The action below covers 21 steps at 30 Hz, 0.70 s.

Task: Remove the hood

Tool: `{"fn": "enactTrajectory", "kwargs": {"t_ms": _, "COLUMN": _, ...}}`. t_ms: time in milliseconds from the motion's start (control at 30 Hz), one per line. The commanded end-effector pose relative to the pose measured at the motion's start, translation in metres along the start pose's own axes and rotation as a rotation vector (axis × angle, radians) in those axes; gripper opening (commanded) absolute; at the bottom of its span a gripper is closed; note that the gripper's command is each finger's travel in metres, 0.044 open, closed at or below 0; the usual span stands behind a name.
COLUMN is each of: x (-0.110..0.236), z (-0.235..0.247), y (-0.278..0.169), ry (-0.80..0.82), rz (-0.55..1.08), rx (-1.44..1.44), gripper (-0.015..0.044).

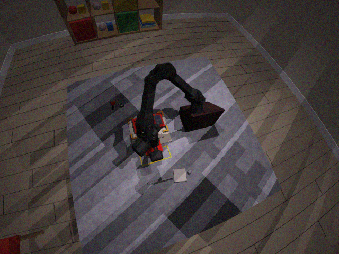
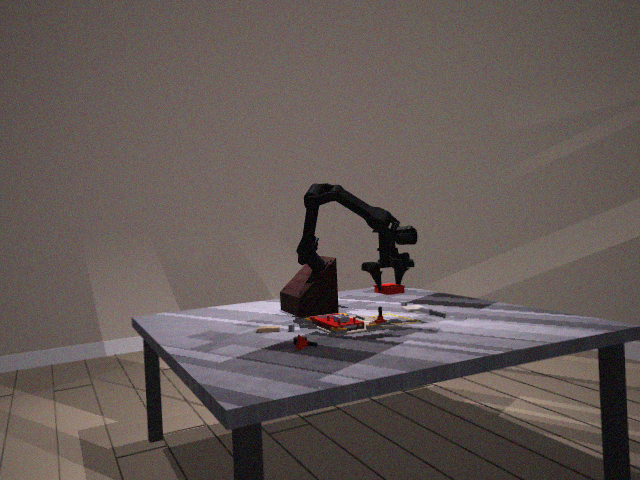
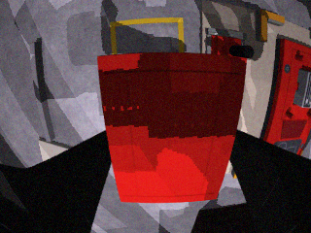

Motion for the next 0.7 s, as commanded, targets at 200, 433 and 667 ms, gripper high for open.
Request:
{"fn": "enactTrajectory", "kwargs": {"t_ms": 200, "x": -0.0001, "z": 0.0175, "y": -0.0088, "ry": -0.003, "rz": -0.001, "rx": -0.011, "gripper": 0.0000}}
{"fn": "enactTrajectory", "kwargs": {"t_ms": 433, "x": -0.0039, "z": 0.0176, "y": -0.0085, "ry": -0.003, "rz": -0.001, "rx": -0.011, "gripper": 0.0000}}
{"fn": "enactTrajectory", "kwargs": {"t_ms": 667, "x": -0.0081, "z": 0.0178, "y": -0.0081, "ry": -0.003, "rz": -0.001, "rx": -0.011, "gripper": 0.0000}}
Point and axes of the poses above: the point midway between the two fingers, 35 mm back from their tips, its own x axis back along the fingers, its own z axis across the jaws, y = z × x, the point moved 1 cm from there along x, back along the fingers, and after that the axes turned 6 degrees about -x, right-handed, at the moved point
